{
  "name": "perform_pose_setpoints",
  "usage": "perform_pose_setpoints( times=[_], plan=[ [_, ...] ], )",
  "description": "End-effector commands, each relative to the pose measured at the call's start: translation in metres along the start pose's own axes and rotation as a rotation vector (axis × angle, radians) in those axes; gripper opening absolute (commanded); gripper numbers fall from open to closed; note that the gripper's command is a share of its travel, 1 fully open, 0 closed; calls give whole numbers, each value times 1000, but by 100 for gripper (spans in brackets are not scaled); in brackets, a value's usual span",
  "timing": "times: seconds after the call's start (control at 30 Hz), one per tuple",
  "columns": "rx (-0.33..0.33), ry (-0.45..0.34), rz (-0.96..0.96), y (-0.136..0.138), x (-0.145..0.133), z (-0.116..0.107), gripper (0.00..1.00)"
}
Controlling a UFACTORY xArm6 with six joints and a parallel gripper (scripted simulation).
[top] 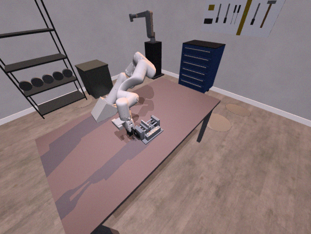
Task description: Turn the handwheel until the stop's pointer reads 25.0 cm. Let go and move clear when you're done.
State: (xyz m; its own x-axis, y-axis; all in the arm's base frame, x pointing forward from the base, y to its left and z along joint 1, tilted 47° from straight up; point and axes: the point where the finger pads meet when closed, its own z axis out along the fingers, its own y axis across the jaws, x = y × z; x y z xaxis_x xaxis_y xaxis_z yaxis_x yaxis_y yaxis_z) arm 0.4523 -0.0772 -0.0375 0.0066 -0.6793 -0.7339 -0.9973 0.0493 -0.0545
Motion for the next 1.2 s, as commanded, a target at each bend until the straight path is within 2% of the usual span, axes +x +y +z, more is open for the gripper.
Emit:
perform_pose_setpoints(
  times=[0.0, 1.17],
  plan=[
    [3, 2, -1, 1, 0, -1, 6],
    [3, 2, -1, 5, 0, 4, 6]
  ],
)
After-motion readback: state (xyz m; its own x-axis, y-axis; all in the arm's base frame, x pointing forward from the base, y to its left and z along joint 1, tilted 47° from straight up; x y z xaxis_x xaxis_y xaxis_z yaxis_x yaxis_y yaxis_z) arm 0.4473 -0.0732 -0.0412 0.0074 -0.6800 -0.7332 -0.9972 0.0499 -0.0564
